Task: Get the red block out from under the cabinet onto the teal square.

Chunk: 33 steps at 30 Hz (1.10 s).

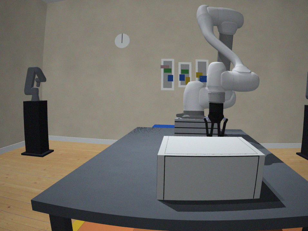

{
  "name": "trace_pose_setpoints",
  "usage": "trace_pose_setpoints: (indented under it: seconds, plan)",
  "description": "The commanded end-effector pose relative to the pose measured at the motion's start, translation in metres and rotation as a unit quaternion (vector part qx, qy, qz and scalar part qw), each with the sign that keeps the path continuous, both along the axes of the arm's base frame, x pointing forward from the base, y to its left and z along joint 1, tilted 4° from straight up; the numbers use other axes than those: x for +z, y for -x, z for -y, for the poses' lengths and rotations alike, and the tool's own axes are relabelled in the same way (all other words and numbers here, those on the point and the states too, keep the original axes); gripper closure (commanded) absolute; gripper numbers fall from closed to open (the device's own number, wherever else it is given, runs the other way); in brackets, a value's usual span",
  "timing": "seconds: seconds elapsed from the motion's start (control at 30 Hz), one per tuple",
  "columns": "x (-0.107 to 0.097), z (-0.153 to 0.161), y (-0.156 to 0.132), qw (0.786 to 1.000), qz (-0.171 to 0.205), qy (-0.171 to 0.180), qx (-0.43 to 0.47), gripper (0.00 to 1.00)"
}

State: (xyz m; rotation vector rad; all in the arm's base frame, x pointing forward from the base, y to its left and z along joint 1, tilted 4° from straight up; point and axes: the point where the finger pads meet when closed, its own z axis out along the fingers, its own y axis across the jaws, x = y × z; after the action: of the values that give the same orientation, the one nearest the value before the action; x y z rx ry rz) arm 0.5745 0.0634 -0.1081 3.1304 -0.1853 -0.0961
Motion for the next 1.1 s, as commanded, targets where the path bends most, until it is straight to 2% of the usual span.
trace_pose_setpoints:
  seconds: [0.0, 1.07]
  plan:
    - [0.0003, -0.0001, 0.0021, 1.0, 0.0, -0.003, 0.015, 1.0]
    - [0.0005, -0.0003, 0.0063, 0.999, 0.0, -0.004, 0.043, 1.0]
